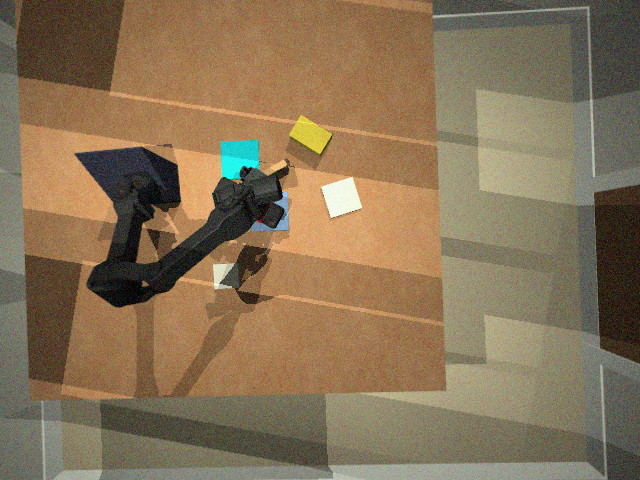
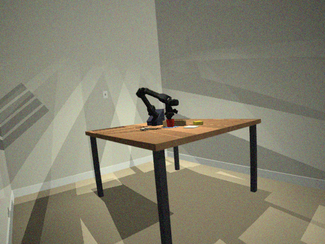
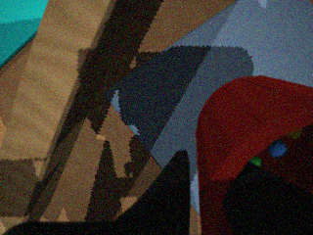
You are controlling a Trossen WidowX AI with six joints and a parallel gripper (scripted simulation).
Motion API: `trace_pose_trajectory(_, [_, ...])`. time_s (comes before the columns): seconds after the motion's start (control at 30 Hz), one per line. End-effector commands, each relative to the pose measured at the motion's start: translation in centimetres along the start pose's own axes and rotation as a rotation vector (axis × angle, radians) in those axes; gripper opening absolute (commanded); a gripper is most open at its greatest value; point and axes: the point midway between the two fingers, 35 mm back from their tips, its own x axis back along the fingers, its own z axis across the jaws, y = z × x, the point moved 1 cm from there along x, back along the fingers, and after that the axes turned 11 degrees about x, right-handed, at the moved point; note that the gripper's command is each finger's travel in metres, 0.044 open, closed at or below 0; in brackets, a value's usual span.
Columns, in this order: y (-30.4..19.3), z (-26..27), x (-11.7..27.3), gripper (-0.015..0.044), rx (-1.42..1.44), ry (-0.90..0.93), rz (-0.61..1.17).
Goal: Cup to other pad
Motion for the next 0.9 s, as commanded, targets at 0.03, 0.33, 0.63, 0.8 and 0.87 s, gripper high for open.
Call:
trace_pose_trajectory(0.03, [0.0,0.0,0.0,0.0029,-0.001,0.000,0.000])
trace_pose_trajectory(0.33, [0.0,-0.1,0.3,0.0000,-0.001,0.000,-0.001])
trace_pose_trajectory(0.63, [0.3,-0.2,3.3,0.0000,0.002,0.002,-0.004])
trace_pose_trajectory(0.8, [0.4,-0.3,4.9,0.0000,0.003,0.003,-0.004])
trace_pose_trajectory(0.87, [0.4,-0.3,5.5,0.0000,0.004,0.003,-0.003])
